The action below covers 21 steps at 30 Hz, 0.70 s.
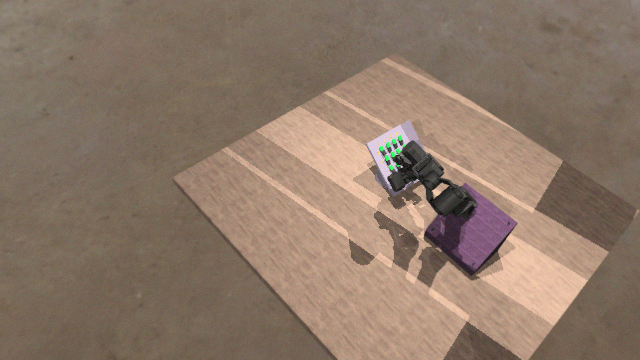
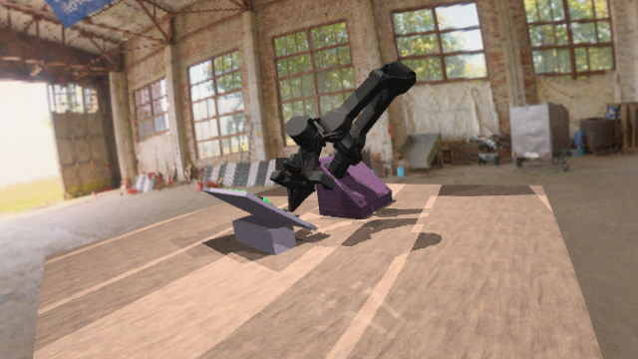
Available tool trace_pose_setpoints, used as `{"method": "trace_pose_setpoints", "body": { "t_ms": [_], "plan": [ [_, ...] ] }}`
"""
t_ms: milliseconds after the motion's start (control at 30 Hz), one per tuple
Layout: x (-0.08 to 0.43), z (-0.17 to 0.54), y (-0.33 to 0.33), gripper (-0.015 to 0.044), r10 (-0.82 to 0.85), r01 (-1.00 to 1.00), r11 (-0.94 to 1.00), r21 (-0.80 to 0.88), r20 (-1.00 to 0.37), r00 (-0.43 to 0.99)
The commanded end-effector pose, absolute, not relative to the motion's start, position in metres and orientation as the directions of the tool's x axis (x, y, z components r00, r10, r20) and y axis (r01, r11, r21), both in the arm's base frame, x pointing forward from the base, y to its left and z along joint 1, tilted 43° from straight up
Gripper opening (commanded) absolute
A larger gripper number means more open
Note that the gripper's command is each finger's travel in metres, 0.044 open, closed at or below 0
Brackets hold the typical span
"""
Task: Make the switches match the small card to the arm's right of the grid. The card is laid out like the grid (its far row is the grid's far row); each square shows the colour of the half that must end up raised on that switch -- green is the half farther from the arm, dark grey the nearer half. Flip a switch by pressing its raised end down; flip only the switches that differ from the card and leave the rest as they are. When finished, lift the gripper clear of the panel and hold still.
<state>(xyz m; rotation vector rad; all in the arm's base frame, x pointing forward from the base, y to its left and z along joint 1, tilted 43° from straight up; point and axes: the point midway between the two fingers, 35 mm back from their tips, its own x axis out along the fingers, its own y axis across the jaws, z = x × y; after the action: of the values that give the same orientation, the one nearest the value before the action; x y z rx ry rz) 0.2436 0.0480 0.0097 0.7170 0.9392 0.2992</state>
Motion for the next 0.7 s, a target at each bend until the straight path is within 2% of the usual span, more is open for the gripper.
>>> {"method": "trace_pose_setpoints", "body": {
  "t_ms": [0, 167, 467, 667],
  "plan": [
    [0.233, 0.025, 0.033, 0.0, 0.52, 0.06, 0.739, 0.671, -0.625, 0.583],
    [0.21, 0.047, 0.018, 0.0, 0.513, 0.063, 0.735, 0.675, -0.615, 0.599],
    [0.209, 0.047, 0.017, 0.0, 0.513, 0.063, 0.735, 0.675, -0.615, 0.599],
    [0.212, 0.025, -0.012, 0.0, 0.504, 0.071, 0.747, 0.661, -0.633, 0.587]
  ]
}}
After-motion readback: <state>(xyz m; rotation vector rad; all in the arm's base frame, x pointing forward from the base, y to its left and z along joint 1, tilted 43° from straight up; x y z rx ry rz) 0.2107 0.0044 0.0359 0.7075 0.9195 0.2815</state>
